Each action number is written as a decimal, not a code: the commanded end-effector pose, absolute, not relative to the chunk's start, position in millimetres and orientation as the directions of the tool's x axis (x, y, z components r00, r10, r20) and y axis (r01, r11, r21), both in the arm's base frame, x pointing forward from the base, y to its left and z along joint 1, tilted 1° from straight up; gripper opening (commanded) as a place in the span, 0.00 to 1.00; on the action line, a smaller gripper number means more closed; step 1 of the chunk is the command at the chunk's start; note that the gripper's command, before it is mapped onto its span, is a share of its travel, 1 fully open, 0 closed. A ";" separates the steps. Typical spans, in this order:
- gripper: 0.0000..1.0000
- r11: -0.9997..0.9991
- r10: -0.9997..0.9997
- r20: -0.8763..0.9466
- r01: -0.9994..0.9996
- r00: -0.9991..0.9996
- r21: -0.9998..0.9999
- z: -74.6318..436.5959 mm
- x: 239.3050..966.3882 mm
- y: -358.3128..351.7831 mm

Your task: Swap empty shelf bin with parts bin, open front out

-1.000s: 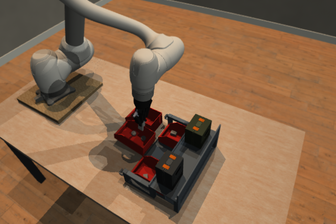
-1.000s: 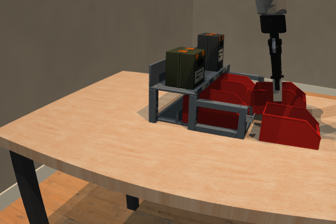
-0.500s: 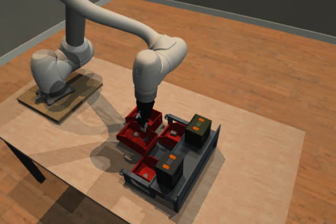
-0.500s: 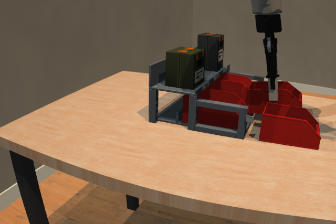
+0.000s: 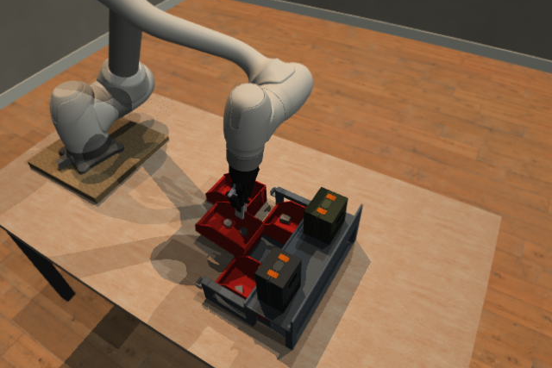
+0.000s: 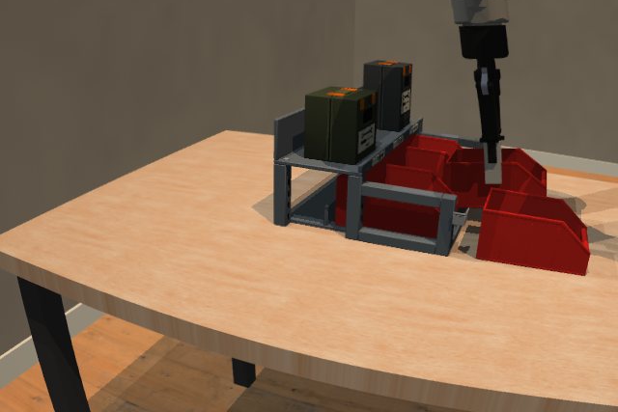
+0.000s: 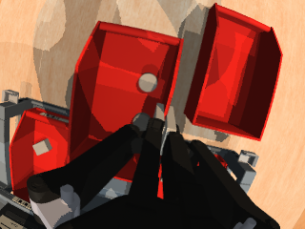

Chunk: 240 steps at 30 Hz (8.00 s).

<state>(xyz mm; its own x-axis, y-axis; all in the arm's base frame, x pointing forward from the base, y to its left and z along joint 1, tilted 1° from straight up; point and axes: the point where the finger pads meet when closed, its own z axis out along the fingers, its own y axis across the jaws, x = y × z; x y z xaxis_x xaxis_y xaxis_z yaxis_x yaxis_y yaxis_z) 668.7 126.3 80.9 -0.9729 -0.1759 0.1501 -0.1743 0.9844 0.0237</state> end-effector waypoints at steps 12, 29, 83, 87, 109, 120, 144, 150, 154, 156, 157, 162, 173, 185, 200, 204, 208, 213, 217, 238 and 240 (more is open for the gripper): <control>0.10 0.984 -0.176 0.150 -0.174 -0.973 0.024 80.9 682.9 128.8; 0.10 0.984 -0.176 0.150 -0.174 -0.973 0.024 80.8 698.6 131.6; 0.10 0.984 -0.176 0.150 -0.174 -0.973 0.024 80.6 715.9 134.7; 0.10 0.984 -0.176 0.150 -0.174 -0.973 0.024 80.6 715.9 134.7; 0.10 0.984 -0.176 0.150 -0.174 -0.973 0.024 74.2 715.9 134.8; 0.10 0.984 -0.176 0.150 -0.174 -0.973 0.024 69.4 715.9 135.0; 0.10 0.984 -0.176 0.149 -0.174 -0.973 0.024 69.3 716.4 135.1; 0.10 0.984 -0.176 0.146 -0.174 -0.974 0.024 69.1 718.1 135.4; 0.10 0.984 -0.176 0.143 -0.174 -0.974 0.024 68.9 719.9 135.7; 0.10 0.984 -0.176 0.141 -0.174 -0.974 0.024 68.7 720.9 135.9; 0.10 0.984 -0.176 0.140 -0.174 -0.974 0.024 68.7 721.4 136.0; 0.10 0.984 -0.176 0.137 -0.174 -0.975 0.024 68.5 723.2 136.3; 0.10 0.984 -0.176 0.125 -0.174 -0.976 0.024 67.6 729.5 137.4; 0.10 0.984 -0.176 0.119 -0.174 -0.977 0.024 67.2 733.2 138.1; 0.10 0.984 -0.176 0.117 -0.174 -0.977 0.024 67.1 734.0 138.2; 0.10 0.984 -0.176 0.117 -0.174 -0.977 0.024 67.1 734.0 138.2; 0.10 0.984 -0.176 0.117 -0.174 -0.977 0.024 67.1 734.0 138.2; 0.10 0.984 -0.176 0.117 -0.174 -0.977 0.024 67.1 734.1 138.2; 0.10 0.984 -0.176 0.117 -0.174 -0.977 0.024 67.0 734.5 138.3; 0.10 0.984 -0.176 0.108 -0.174 -0.979 0.024 66.4 742.8 139.8; 0.10 0.984 -0.176 0.106 -0.174 -0.979 0.024 66.3 744.0 140.0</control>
<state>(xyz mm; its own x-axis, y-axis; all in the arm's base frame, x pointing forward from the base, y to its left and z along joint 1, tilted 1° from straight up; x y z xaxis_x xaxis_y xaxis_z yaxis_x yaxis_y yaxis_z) 742.9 139.8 66.2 -0.9785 -0.1758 0.1077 -0.1742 0.9844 0.0237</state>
